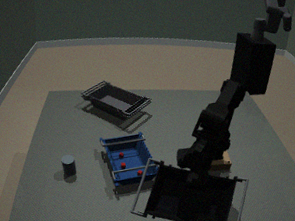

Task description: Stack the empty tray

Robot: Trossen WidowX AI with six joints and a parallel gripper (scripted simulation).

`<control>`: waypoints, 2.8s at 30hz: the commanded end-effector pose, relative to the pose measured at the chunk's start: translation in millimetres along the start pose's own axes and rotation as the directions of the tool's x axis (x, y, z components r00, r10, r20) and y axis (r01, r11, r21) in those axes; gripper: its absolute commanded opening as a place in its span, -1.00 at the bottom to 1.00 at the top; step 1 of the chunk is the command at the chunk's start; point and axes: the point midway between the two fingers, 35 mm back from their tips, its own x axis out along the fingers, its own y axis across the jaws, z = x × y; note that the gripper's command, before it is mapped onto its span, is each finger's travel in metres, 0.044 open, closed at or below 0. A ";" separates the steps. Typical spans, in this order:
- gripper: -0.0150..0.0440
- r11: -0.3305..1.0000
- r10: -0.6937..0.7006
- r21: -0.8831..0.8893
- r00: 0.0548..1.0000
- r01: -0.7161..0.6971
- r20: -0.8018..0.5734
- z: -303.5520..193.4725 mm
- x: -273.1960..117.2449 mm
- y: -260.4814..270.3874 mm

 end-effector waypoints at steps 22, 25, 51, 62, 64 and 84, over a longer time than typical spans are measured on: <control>-0.49 0.966 0.018 0.259 1.000 -0.022 0.016 91.2 -5.4 -26.4; -0.49 0.957 0.017 0.290 1.000 -0.021 0.017 101.7 -5.4 -31.7; -0.49 0.838 0.011 0.545 1.000 -0.020 0.020 183.6 -5.0 -93.1; -0.49 0.767 0.010 0.642 1.000 -0.020 0.019 211.9 -4.8 -126.5; -0.49 0.753 0.010 0.658 1.000 -0.020 0.019 216.6 -4.7 -133.0; -0.49 0.594 0.012 0.804 1.000 -0.020 0.016 254.4 -4.0 -202.8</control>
